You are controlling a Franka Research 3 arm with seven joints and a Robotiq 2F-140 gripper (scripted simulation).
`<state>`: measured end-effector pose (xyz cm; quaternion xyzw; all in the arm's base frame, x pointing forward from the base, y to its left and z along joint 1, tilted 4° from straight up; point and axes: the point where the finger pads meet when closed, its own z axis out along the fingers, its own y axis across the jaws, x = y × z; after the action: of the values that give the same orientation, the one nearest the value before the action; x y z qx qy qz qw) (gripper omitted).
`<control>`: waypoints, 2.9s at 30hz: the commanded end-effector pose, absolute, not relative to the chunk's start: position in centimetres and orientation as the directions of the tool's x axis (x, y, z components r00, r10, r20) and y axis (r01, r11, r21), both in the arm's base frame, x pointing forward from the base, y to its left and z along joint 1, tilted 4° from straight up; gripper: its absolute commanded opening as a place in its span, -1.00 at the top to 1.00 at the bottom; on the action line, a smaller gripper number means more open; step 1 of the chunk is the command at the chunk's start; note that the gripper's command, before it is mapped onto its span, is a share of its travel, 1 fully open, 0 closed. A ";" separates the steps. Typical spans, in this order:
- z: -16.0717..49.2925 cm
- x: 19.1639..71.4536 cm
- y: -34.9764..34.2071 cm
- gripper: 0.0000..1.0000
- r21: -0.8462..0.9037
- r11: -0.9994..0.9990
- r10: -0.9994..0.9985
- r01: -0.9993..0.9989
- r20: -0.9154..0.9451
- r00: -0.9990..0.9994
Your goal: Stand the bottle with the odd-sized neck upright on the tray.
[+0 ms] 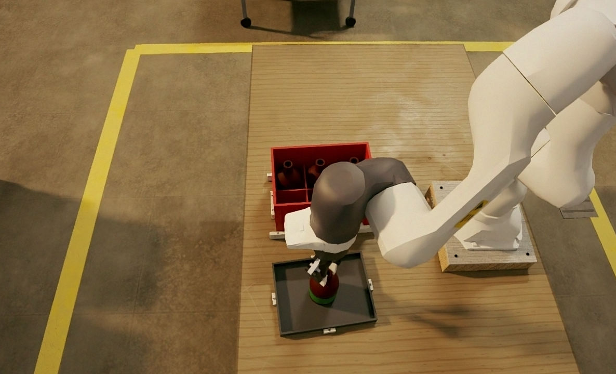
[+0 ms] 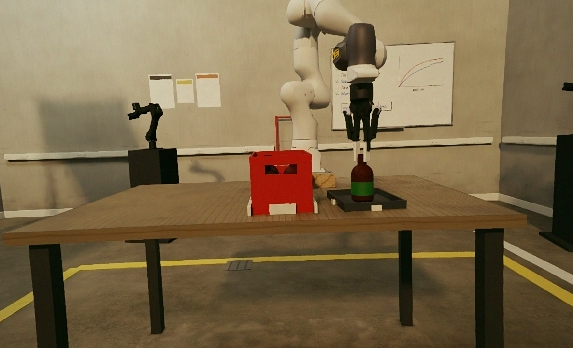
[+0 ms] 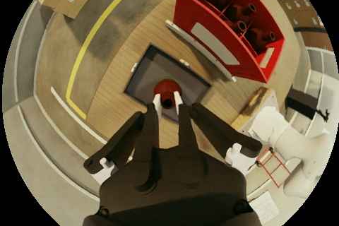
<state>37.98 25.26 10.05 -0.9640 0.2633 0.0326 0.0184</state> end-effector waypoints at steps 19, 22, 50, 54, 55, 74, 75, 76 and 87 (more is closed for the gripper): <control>10.1 38.1 25.4 0.80 -0.023 -0.862 -0.505 -0.507 -0.071 0.860; 10.1 38.1 25.4 -1.00 -0.023 -0.862 -0.505 -0.507 -0.071 0.860; 10.1 38.1 25.4 -1.00 -0.023 -0.862 -0.505 -0.507 -0.071 0.860; 10.1 38.1 25.4 -1.00 -0.023 -0.862 -0.505 -0.507 -0.071 0.860; 10.1 38.1 25.4 -1.00 -0.023 -0.862 -0.505 -0.507 -0.071 0.860; 10.1 38.1 25.4 -1.00 -0.023 -0.862 -0.505 -0.507 -0.071 0.860; 10.1 38.1 25.4 -1.00 -0.023 -0.862 -0.505 -0.507 -0.071 0.860; 10.1 38.1 25.4 -1.00 -0.023 -0.862 -0.505 -0.507 -0.071 0.860; 10.1 38.1 25.4 -1.00 -0.023 -0.862 -0.505 -0.507 -0.071 0.860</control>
<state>38.02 25.28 10.06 -0.9640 0.2632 0.0321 0.0189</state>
